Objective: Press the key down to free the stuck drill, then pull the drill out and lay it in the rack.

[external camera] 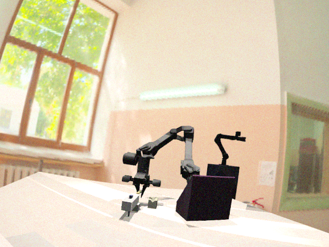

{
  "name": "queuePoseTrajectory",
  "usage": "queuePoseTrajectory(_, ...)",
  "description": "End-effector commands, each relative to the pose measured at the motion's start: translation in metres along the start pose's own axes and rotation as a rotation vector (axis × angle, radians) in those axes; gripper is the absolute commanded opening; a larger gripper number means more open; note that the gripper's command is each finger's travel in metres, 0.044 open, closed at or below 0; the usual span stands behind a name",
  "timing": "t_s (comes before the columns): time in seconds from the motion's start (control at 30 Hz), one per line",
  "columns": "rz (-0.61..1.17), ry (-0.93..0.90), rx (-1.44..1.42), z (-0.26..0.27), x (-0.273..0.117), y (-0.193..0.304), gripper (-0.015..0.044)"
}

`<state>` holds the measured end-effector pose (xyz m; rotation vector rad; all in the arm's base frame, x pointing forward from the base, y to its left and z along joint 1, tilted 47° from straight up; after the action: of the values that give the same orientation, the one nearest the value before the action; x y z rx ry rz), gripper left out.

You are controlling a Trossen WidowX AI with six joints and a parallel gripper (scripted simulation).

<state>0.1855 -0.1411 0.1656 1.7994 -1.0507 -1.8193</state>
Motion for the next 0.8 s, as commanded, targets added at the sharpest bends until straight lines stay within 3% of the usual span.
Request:
queuePoseTrajectory(0.0, 0.002, 0.004, 0.001, 0.0, -0.003, 0.0, 0.0)
queuePoseTrajectory(0.77, 0.002, 0.004, 0.001, 0.001, -0.015, -0.001, 0.0)
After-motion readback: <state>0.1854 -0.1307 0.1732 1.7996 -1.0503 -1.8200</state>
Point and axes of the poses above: the point midway between the two fingers, 35 mm back from their tips, its own x axis out along the fingers, its own z axis across the jaws, y = z × x, the point moved 10 cm from there along -x, back along the fingers, and after that the axes turned 11 degrees about -x, right-handed, at the moved point
